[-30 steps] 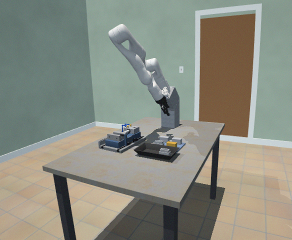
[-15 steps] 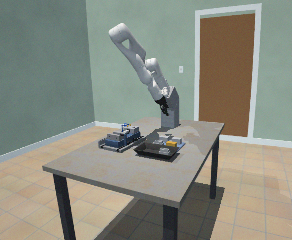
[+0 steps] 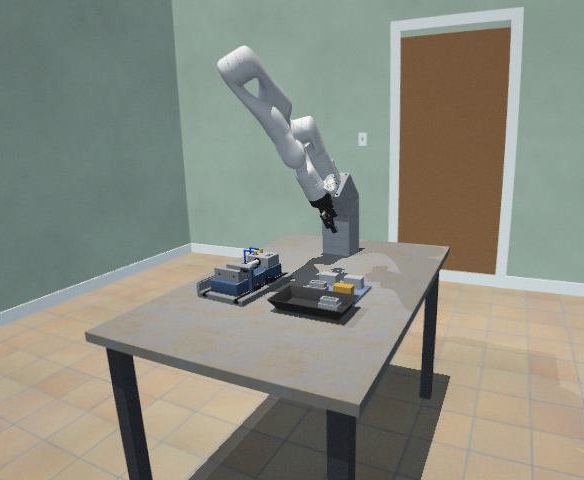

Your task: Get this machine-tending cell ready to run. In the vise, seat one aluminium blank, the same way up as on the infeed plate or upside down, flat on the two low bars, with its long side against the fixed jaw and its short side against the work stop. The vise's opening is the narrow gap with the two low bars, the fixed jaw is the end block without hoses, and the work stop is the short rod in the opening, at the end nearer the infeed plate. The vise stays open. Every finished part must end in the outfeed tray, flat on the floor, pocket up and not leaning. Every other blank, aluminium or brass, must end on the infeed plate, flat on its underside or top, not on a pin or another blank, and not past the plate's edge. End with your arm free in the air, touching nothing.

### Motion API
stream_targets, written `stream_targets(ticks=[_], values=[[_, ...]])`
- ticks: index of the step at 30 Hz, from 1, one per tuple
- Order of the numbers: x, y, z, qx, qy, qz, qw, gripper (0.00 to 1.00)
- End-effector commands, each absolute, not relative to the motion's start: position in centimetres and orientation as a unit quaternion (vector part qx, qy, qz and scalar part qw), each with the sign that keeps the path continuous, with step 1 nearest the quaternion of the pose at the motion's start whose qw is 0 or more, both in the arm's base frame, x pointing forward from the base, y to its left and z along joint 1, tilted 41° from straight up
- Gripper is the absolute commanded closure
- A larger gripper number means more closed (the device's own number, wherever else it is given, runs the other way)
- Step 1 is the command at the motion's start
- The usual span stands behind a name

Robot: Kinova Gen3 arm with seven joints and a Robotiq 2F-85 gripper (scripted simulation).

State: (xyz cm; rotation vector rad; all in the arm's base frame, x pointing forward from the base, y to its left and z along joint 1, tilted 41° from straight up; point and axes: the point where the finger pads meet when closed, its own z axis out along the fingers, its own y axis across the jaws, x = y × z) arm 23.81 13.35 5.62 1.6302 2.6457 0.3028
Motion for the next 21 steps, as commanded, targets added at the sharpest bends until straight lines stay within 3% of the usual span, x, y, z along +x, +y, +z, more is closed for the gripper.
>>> stream_targets(ticks=[1,21], values=[[23.82,13.31,5.63,0.523,0.847,0.098,0.01,0.0],[24.28,13.08,5.81,0.53,0.842,0.097,0.021,0.0]])
